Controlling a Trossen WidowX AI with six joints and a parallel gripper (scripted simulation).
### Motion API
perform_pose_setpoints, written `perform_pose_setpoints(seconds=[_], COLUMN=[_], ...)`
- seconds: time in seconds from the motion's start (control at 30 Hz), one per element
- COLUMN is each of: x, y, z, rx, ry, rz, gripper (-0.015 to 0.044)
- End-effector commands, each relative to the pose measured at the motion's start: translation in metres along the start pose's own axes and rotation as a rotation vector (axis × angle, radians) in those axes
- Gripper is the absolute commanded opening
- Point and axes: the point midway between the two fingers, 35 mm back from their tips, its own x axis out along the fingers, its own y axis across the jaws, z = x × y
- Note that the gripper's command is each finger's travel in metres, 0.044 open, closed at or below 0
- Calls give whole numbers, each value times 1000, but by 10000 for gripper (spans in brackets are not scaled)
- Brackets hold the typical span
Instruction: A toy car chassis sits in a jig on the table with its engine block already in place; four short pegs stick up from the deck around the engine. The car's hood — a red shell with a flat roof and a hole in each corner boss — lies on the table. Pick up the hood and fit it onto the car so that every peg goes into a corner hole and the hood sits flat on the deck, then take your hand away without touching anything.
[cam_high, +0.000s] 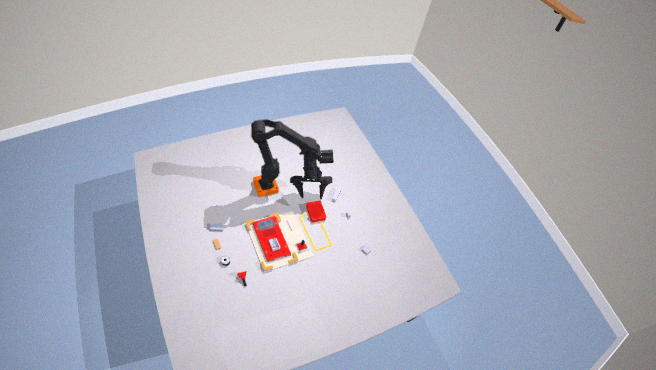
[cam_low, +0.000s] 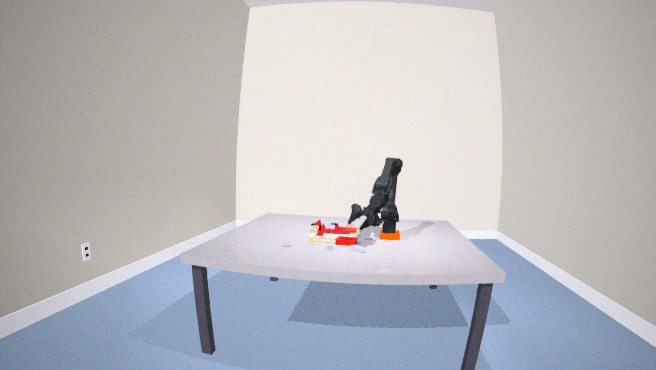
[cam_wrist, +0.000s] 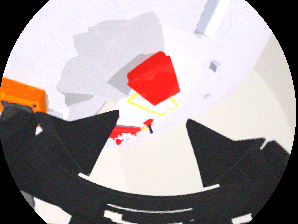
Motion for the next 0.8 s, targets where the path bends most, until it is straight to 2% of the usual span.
perform_pose_setpoints(seconds=[0.0,0.37,0.67,0.77], x=[7,18,27,28], y=[-6,-22,-42,-46], z=[0,-7,-20,-23], rx=[489,1421,2169,2286], ry=[-57,-4,202,252], rz=[174,537,868,926], gripper=[440,440,440,440])
